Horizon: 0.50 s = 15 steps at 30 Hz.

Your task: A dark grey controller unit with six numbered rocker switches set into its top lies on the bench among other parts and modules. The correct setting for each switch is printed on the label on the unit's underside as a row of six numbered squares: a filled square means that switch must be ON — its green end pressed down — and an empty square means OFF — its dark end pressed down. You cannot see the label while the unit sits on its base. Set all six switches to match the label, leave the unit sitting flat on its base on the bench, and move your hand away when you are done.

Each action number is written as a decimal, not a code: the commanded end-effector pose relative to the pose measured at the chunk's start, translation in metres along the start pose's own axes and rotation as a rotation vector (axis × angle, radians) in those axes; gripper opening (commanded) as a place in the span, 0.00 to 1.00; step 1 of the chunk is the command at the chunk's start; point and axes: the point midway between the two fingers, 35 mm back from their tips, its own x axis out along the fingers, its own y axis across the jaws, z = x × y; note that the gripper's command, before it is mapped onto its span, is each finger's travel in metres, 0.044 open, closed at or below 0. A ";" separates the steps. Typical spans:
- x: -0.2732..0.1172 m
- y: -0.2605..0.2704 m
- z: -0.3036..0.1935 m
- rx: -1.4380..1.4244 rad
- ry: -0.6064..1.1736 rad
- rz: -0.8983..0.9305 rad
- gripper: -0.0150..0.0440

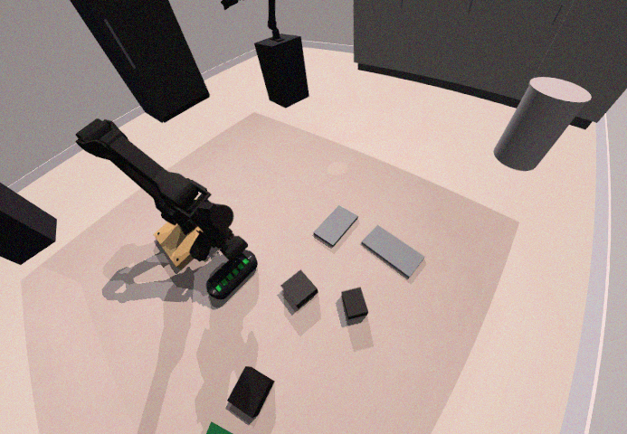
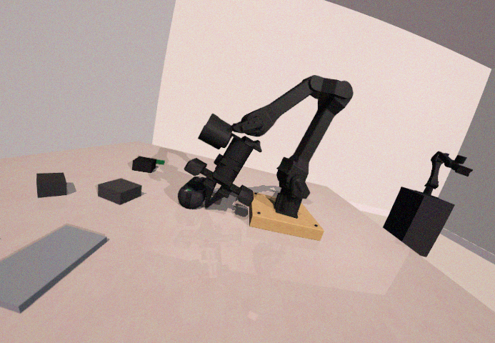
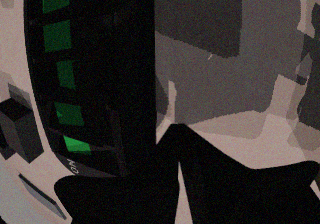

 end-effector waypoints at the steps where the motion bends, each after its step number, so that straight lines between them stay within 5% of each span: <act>1: 0.002 0.001 0.000 -0.004 -0.002 -0.006 0.25; 15: 0.004 0.008 0.000 -0.004 -0.002 -0.005 0.25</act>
